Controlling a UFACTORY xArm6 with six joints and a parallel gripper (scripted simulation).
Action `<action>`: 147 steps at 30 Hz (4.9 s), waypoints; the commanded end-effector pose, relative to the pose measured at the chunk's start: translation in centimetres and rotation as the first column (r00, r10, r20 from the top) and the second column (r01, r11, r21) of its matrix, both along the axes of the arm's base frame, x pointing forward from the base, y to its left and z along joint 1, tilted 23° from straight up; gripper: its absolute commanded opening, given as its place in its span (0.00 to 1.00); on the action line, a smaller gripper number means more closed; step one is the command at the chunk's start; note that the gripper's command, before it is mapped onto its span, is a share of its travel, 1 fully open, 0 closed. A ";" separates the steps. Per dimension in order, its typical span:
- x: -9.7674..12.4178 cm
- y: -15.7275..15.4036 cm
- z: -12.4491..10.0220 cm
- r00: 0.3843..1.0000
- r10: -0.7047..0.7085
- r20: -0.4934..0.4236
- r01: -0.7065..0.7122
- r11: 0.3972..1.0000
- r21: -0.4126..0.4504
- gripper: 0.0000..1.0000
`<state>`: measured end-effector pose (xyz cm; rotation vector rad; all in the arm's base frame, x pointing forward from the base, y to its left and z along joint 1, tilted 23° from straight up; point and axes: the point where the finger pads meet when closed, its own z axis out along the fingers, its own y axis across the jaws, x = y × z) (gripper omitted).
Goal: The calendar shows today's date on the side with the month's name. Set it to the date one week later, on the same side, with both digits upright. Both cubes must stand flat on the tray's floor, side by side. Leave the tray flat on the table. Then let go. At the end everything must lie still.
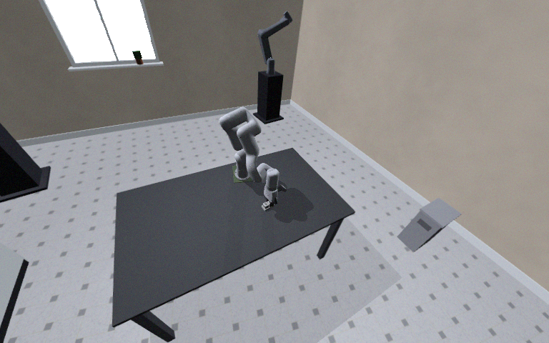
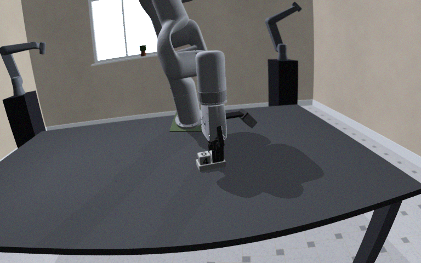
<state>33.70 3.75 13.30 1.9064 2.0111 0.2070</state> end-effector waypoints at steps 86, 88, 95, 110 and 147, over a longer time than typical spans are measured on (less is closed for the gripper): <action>-3.1 1.3 8.4 1.000 0.000 0.003 0.000 1.000 0.001 1.00; -3.1 1.3 8.4 1.000 0.000 0.003 0.000 1.000 0.001 1.00; -3.2 1.3 8.5 1.000 0.000 0.003 0.000 1.000 0.001 1.00; -4.6 1.9 12.3 1.000 0.000 0.003 0.000 1.000 0.001 1.00; -5.6 2.2 14.8 1.000 0.000 0.003 0.000 1.000 0.001 1.00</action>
